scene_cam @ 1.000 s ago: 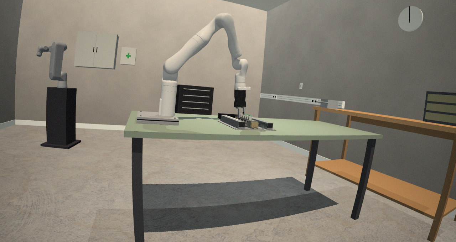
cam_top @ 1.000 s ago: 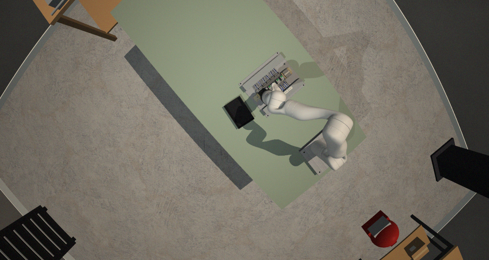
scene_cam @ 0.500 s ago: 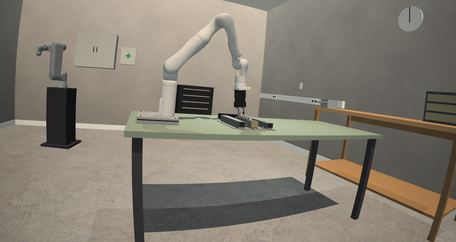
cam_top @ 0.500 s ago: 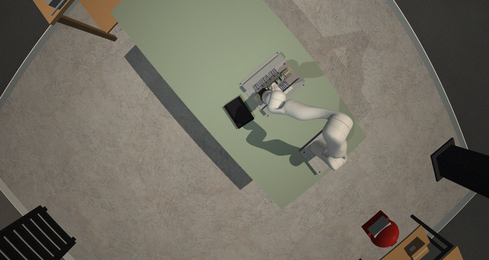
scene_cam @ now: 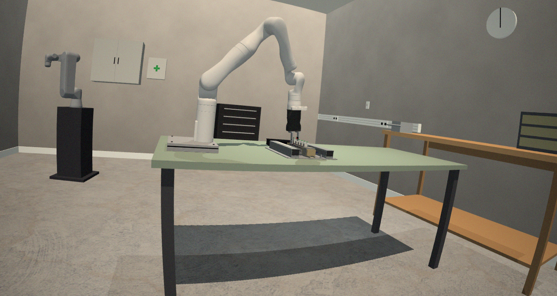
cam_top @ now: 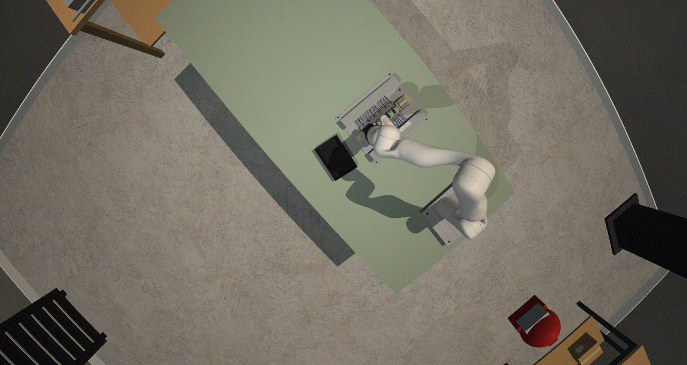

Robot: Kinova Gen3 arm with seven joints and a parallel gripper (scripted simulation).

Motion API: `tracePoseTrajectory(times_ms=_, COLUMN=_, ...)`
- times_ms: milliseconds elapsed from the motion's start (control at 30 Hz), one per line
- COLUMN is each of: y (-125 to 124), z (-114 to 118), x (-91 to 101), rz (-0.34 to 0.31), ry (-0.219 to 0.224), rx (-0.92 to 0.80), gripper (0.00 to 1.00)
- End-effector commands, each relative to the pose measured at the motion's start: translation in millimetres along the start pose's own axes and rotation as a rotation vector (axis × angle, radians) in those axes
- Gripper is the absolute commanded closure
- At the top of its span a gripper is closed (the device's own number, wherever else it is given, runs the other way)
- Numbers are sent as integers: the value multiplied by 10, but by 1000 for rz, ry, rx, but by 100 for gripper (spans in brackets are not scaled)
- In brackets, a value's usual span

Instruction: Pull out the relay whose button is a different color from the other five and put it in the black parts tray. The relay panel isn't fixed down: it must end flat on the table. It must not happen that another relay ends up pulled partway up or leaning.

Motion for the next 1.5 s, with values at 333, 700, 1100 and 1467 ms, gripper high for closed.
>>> tracePoseTrajectory(times_ms=333, y=-2, z=-16, x=10, rz=-4, ry=17, rx=0, gripper=100)
tracePoseTrajectory(times_ms=700, y=-4, z=-24, x=11, rz=-7, ry=38, rx=0, gripper=100)
tracePoseTrajectory(times_ms=1100, y=-5, z=-31, x=11, rz=-11, ry=54, rx=0, gripper=100)
tracePoseTrajectory(times_ms=1467, y=-6, z=-36, x=12, rz=-14, ry=69, rx=0, gripper=100)
Point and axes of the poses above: the point where the finger pads meet when closed, its own x axis back along the fingers, its own z axis across the jaws, y = z × x, the point moved 1 cm from there along x, back along the fingers, and after that the axes turned 11 degrees about x, right-handed, at the moved point
